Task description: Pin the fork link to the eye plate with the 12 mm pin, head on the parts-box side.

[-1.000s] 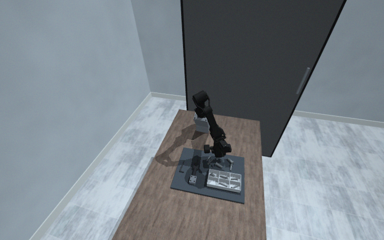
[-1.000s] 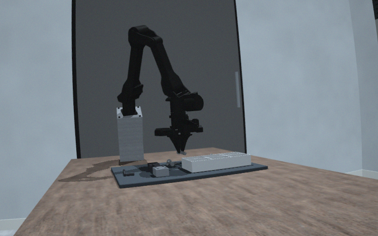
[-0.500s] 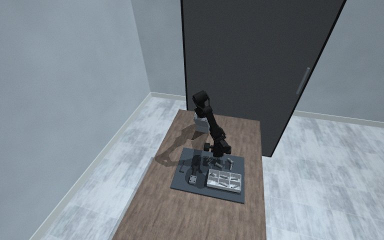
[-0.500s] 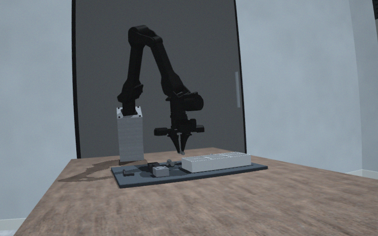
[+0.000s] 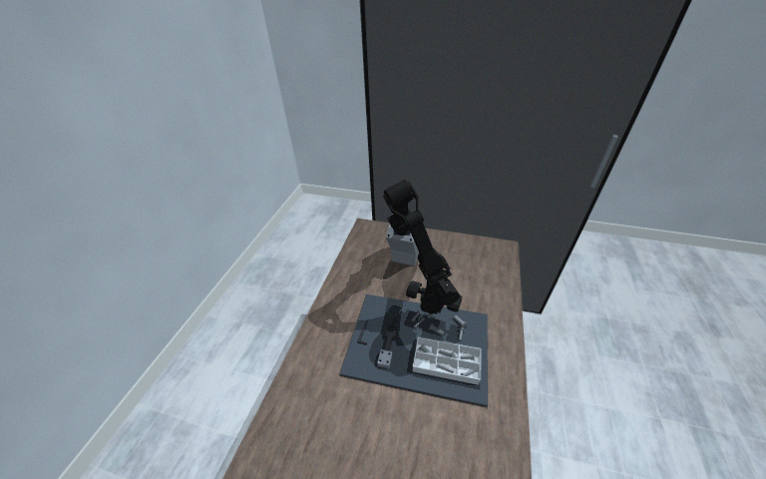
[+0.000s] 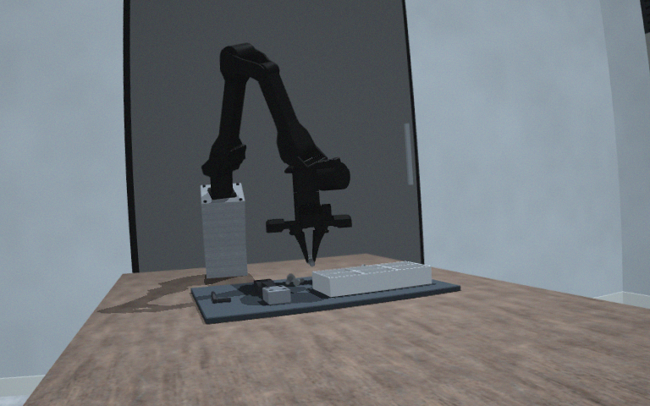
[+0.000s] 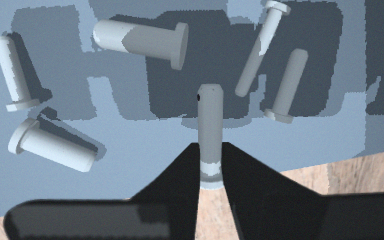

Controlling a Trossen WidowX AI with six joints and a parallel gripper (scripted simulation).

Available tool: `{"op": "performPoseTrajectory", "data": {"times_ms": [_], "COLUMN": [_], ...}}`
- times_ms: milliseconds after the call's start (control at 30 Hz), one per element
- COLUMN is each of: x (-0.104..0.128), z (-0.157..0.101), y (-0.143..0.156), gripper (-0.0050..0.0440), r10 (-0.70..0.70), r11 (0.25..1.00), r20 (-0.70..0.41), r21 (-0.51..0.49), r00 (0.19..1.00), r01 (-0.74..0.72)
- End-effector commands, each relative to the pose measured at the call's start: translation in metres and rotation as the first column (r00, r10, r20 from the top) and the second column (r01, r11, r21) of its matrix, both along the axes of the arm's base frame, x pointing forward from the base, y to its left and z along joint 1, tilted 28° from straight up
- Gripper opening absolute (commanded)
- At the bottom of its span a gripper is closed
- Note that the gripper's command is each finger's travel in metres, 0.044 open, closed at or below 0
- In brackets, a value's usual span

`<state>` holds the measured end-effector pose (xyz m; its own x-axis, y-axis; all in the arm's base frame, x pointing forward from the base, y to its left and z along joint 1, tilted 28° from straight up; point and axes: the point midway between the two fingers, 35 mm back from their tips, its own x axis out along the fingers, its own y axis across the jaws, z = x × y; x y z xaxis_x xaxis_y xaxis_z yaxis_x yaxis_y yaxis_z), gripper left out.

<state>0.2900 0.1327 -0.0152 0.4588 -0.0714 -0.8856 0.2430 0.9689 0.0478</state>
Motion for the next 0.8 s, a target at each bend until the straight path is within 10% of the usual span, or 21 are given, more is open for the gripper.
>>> {"op": "performPoseTrajectory", "data": {"times_ms": [0,767], "x": [0.0003,-0.0009], "z": [0.0012,0.0018], "y": [-0.0004,0.0002], "gripper": [0.0013,0.0013], "r10": [-0.064,-0.344], "r11": [0.998,0.924], "r20": [0.008,0.001], "r21": [0.029,0.178], "r00": [0.998,0.939], "r01": [0.064,0.338]}}
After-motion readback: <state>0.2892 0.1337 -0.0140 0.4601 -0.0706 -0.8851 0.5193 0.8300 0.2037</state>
